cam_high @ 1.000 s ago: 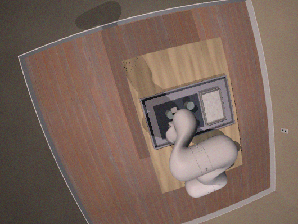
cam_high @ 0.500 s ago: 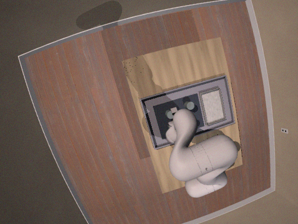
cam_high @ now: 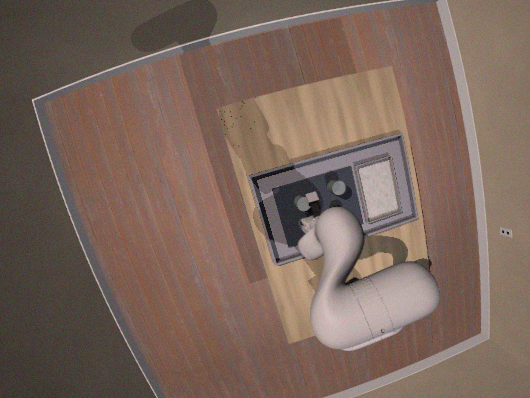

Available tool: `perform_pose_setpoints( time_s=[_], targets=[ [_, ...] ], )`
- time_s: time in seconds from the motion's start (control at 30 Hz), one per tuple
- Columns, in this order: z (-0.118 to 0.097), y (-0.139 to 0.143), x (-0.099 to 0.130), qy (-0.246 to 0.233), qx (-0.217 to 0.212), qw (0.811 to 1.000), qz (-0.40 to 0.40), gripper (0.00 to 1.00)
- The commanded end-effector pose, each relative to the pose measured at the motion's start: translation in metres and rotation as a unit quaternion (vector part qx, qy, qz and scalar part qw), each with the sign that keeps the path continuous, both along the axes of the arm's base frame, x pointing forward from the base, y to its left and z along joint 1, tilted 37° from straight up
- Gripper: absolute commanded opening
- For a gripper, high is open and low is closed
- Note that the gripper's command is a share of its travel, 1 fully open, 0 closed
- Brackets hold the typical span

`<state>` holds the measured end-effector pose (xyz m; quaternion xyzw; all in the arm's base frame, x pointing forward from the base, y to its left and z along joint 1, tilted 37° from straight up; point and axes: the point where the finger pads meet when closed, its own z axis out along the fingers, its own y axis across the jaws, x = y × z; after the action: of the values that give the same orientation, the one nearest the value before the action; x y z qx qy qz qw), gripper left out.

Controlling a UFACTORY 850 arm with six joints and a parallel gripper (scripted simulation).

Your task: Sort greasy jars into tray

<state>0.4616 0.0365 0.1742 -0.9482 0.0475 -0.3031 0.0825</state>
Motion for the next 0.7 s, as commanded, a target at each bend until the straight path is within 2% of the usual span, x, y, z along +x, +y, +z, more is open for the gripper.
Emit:
perform_pose_setpoints(
  time_s=[0.0,0.1,0.6,0.67],
  targets=[
    [0.027,-0.004,-0.019,0.001,0.001,1.000,0.001,0.00],
    [0.033,-0.005,-0.023,0.001,0.001,1.000,0.001,0.00],
    [0.013,-0.123,-0.024,0.001,0.001,1.000,0.001,0.00],
    [0.013,-0.123,-0.024,0.001,0.001,1.000,0.001,0.00]
  ],
)
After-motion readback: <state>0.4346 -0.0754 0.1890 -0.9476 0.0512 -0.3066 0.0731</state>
